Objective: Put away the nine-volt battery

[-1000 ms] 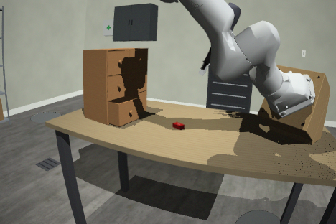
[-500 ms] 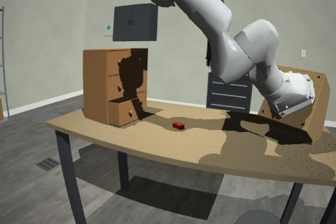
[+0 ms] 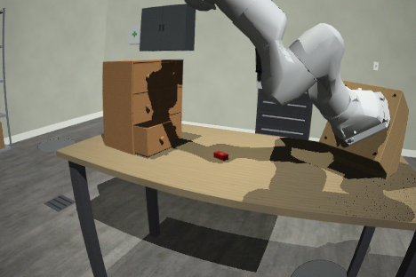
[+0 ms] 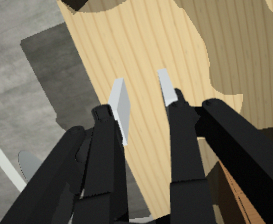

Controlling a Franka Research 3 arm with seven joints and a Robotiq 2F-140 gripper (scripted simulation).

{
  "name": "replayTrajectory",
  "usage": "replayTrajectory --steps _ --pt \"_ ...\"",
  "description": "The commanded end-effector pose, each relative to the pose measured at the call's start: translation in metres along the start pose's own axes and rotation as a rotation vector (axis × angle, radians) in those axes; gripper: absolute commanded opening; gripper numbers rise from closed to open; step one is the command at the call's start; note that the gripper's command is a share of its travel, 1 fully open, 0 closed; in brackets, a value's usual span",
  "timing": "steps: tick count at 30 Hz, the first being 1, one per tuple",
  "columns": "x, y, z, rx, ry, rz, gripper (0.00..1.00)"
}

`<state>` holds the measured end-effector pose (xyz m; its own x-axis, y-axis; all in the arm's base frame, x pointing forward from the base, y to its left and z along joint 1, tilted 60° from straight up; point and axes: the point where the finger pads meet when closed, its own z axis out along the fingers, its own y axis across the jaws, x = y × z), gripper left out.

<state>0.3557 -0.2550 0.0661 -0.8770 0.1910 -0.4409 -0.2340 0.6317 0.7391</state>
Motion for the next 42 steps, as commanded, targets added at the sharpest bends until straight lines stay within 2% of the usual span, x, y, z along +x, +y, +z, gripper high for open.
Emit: replayTrajectory --steps 1,30,31,42 --pt "0.0019 0.0019 0.0004 -0.009 0.007 0.04 0.2" --pt "0.0019 0.0019 0.0004 -0.009 0.007 0.04 0.2" --pt "0.0008 0.0011 0.0001 -0.005 0.004 0.032 1.0" --pt "0.0008 0.0011 0.0001 -0.005 0.004 0.032 1.0"
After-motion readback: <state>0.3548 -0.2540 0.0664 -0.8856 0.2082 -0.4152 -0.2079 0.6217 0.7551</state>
